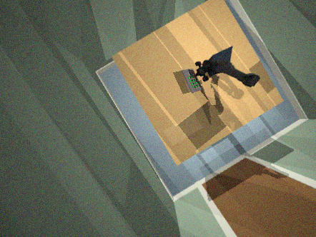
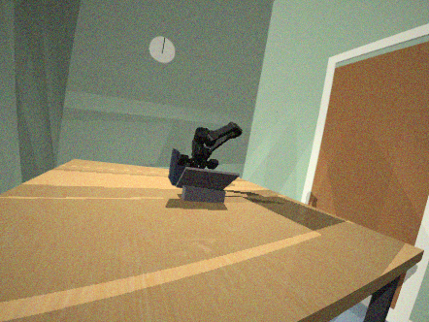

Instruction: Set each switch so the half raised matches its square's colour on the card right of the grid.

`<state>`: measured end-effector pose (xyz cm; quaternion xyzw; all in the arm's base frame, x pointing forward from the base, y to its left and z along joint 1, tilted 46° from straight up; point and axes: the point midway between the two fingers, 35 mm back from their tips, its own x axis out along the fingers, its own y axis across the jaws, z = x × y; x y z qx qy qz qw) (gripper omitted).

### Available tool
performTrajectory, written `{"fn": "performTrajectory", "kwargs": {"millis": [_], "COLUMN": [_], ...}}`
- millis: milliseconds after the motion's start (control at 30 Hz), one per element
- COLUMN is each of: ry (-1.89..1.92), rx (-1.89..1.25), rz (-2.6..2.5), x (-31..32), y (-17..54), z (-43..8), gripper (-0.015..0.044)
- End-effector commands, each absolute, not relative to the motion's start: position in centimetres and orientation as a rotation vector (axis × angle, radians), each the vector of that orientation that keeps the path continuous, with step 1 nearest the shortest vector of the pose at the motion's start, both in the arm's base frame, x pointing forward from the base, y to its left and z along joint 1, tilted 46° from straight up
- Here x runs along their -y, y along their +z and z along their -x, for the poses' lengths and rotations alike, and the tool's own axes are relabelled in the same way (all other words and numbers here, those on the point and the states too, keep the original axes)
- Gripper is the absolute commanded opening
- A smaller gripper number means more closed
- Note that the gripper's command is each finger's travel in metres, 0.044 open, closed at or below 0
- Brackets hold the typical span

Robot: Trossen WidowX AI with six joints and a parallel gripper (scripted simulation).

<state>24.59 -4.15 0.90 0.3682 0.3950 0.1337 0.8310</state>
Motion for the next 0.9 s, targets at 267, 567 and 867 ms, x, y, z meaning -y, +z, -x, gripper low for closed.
{"fn": "performTrajectory", "kwargs": {"millis": [267,567,867], "ry": [0.277,0.277,0.277], "rx": [-0.842,-0.842,-0.842], "rz": [-0.783,-0.783,-0.783], "x": [4.15,4.09,4.03], "y": [0.78,0.71,0.65], "z": [-24.58,-24.66,-24.74], "gripper": [0.0,0.0,0.0]}}
